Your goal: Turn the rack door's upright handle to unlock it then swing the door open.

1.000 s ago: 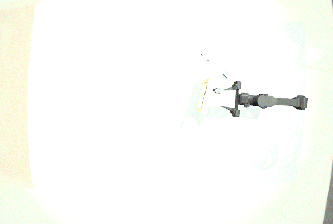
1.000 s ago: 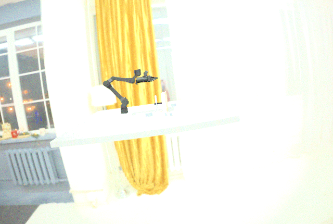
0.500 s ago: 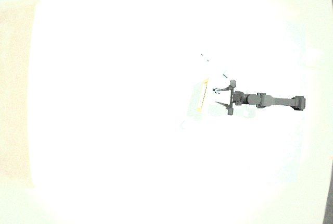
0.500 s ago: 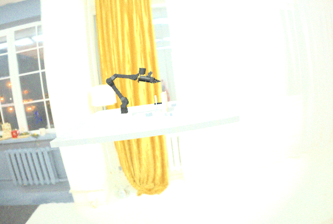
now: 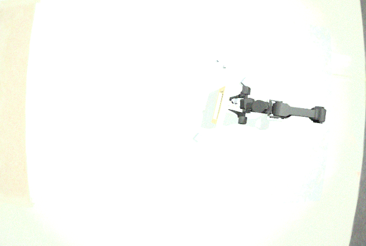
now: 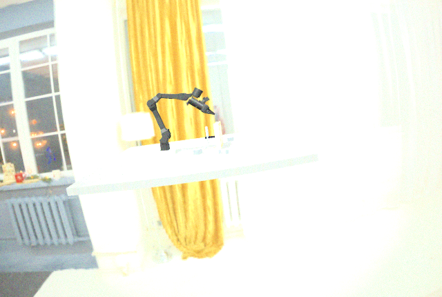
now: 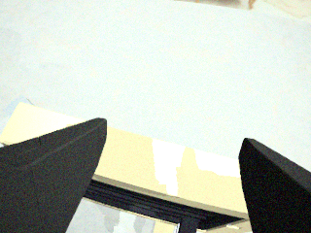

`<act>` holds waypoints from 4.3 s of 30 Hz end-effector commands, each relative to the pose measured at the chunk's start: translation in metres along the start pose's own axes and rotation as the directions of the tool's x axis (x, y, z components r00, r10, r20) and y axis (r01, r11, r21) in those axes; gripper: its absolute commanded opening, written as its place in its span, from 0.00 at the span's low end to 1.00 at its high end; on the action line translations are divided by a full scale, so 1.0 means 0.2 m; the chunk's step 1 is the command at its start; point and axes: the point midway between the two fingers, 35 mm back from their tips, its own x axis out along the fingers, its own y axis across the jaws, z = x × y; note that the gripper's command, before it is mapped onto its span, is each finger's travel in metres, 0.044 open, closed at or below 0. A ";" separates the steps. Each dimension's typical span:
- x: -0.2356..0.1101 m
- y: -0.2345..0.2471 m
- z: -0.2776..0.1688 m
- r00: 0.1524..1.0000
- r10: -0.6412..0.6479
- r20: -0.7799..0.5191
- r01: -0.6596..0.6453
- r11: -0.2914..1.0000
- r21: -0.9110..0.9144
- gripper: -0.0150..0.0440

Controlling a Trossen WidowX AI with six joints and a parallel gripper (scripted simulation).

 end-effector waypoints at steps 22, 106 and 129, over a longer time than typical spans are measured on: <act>0.04 -0.11 -0.22 0.820 -0.008 -0.573 0.047 0.997 0.054 0.74; 0.16 -0.14 -0.59 0.610 0.020 -0.792 0.079 0.993 0.086 0.28; 0.16 -0.14 -0.59 0.610 0.020 -0.792 0.709 0.432 0.557 0.28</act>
